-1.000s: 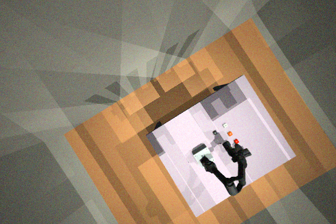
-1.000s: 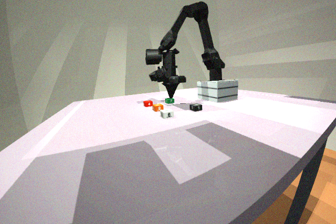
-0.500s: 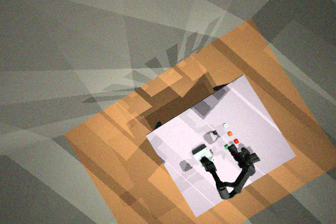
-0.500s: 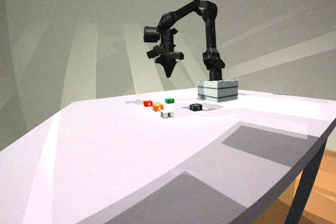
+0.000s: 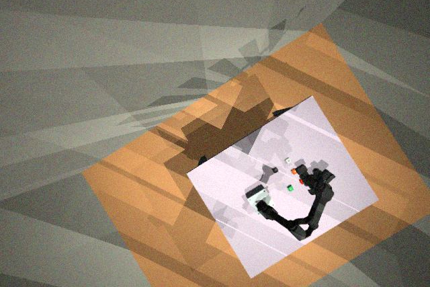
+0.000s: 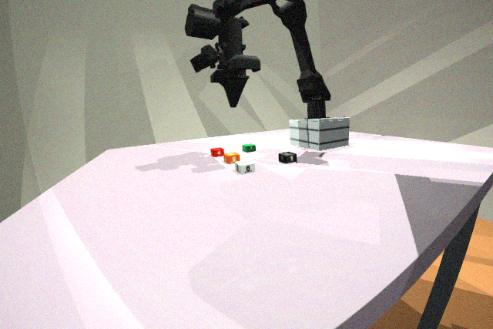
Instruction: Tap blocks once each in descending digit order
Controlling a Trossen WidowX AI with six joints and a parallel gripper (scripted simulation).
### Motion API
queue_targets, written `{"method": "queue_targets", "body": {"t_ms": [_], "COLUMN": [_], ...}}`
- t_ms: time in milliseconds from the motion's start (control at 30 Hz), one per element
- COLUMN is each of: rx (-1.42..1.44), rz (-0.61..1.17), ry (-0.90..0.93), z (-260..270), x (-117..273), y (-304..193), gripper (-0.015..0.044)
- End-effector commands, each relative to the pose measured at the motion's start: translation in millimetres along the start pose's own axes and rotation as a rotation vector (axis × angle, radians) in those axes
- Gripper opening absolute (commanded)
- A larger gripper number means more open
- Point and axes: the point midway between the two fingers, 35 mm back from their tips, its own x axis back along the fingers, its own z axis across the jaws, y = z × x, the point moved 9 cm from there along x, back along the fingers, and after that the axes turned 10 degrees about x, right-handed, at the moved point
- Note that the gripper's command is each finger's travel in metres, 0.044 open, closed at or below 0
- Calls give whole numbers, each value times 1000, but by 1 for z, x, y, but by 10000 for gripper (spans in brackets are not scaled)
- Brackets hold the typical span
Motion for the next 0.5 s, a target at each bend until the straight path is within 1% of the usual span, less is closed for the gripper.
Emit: {"method": "queue_targets", "body": {"t_ms": [0,67,233,267,367,400,467], "rx": [3,3,3,3,3,3,3], "rz": [8,8,8,8,8,8,8], "ry": [8,9,9,9,9,9,9], "z": [62,76,77,77,77,77,77], "x": [-6,-8,-12,-22,-76,-86,-89], "y": [30,35,35,36,35,34,34], "gripper": [20,20,20,20,20,20,20]}}
